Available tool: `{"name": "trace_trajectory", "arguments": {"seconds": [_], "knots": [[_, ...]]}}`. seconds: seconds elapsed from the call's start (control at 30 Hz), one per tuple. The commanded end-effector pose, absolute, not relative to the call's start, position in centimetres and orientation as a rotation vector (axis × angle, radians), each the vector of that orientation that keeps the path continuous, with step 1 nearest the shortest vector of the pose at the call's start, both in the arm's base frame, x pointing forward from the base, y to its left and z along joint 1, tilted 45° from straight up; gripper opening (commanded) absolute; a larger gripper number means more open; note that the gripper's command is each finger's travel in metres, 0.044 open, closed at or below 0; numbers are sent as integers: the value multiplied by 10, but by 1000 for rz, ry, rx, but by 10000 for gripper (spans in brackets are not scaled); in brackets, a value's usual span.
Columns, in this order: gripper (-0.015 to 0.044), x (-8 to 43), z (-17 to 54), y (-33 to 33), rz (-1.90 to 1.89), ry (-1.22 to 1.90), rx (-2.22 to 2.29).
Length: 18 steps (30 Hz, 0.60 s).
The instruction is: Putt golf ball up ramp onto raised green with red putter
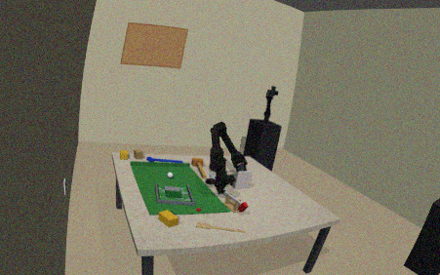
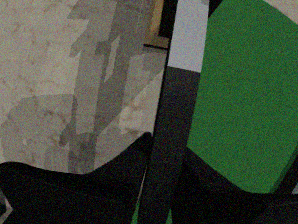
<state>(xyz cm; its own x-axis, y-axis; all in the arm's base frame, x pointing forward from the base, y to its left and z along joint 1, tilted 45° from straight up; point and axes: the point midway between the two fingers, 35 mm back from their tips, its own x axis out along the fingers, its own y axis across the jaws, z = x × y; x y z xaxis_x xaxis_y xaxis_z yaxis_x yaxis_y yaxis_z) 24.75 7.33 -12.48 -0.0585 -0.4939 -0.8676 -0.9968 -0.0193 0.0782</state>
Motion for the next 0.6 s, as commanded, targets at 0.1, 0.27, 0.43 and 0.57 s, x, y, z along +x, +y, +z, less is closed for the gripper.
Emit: {"name": "trace_trajectory", "arguments": {"seconds": [0.1,0.27,0.43,0.57], "knots": [[0,253,-102,100,1005,1609,-1574],[0,254,-75,127,1007,1609,-1572],[0,251,-55,144,1007,1611,-1572],[0,252,-62,137,1005,1610,-1584]]}}
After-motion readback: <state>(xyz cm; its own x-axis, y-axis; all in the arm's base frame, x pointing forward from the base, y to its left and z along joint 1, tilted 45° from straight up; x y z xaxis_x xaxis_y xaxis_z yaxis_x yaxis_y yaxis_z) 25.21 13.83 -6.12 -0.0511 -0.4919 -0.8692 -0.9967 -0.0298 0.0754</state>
